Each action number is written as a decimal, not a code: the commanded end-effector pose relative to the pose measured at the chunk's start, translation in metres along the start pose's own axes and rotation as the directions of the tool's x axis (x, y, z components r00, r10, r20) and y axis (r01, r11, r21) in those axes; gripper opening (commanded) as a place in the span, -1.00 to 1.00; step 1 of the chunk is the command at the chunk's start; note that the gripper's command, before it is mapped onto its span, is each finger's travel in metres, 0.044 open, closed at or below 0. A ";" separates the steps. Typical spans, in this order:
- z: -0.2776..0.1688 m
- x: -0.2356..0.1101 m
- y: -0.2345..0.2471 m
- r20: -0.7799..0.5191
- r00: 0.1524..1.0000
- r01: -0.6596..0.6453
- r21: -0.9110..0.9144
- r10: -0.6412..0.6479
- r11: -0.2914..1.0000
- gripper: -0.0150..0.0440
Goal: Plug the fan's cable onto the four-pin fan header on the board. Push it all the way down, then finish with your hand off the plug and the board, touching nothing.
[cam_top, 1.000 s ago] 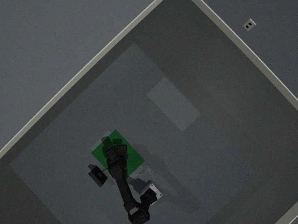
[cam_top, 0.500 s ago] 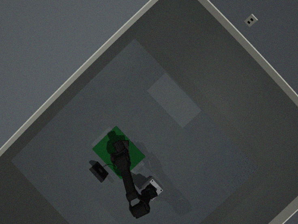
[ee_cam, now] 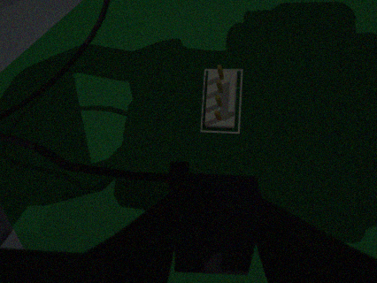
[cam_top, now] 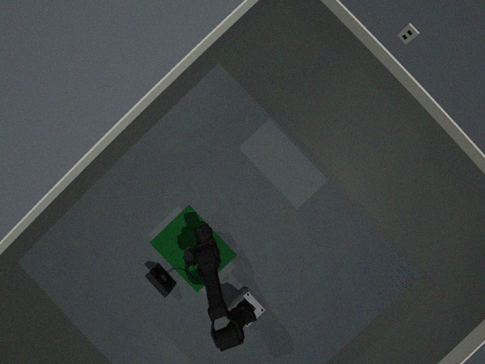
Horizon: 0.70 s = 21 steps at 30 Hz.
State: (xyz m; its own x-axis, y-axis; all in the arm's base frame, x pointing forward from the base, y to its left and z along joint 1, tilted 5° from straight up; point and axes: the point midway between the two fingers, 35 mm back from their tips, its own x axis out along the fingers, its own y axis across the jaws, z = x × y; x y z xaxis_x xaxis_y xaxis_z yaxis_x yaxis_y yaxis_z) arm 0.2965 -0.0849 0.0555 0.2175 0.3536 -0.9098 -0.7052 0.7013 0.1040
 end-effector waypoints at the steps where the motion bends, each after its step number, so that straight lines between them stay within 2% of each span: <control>1: -0.001 0.003 0.001 0.041 0.999 -0.016 -0.005 0.016 1.000 -0.49; 21: -0.006 0.011 0.001 0.294 0.954 -0.047 -0.041 0.057 0.998 -0.49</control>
State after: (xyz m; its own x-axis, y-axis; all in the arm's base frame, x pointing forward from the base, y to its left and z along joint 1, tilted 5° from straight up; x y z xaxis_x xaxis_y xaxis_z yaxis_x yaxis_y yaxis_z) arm 0.2947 -0.0844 0.0450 0.3503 0.5403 -0.7651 -0.7385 0.6617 0.1293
